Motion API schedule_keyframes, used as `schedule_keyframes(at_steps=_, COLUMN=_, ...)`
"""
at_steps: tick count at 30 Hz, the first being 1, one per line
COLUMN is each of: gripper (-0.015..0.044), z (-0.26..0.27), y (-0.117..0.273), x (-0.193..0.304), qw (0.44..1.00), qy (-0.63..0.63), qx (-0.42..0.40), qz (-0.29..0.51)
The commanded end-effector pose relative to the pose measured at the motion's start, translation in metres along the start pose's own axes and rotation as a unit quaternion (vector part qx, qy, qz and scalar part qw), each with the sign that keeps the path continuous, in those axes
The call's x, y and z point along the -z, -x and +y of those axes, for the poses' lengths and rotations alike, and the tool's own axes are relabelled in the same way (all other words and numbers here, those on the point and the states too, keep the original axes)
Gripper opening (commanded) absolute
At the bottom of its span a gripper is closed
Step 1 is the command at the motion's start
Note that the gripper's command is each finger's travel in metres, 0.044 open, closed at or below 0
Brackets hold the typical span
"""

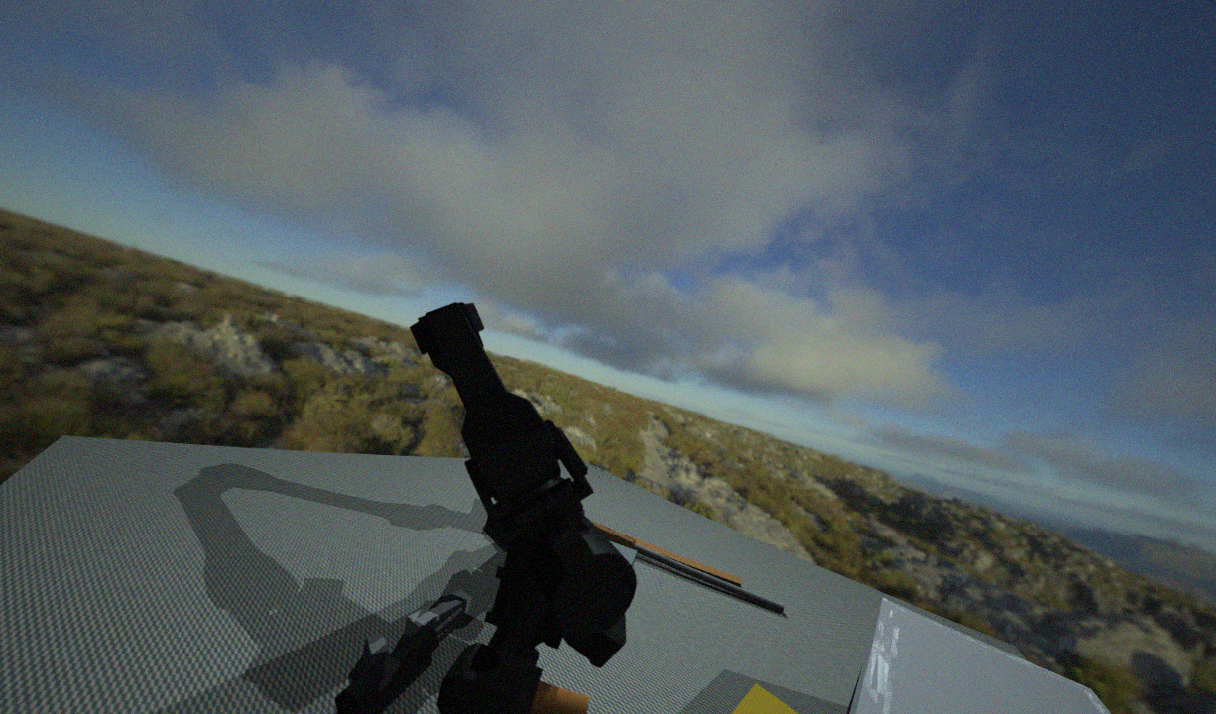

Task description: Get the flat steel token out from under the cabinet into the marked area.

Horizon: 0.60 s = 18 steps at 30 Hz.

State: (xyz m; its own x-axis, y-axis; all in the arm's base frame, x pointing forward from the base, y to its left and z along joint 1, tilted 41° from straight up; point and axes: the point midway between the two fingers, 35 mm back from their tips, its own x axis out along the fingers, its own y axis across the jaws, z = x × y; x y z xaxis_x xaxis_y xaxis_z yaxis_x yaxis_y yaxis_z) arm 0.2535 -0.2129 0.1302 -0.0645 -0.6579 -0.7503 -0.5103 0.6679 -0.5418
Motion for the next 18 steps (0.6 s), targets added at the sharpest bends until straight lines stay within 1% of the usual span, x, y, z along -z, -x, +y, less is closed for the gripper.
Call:
schedule_keyframes(at_steps=1, gripper=0.0, z=-0.001, y=0.0, x=0.0, qw=1.0, qy=-0.002, qx=0.001, qz=0.0)
schedule_keyframes(at_steps=18, gripper=0.0, z=0.0, y=0.0, x=-0.022, qw=1.0, qy=-0.005, qx=-0.001, qz=0.0)
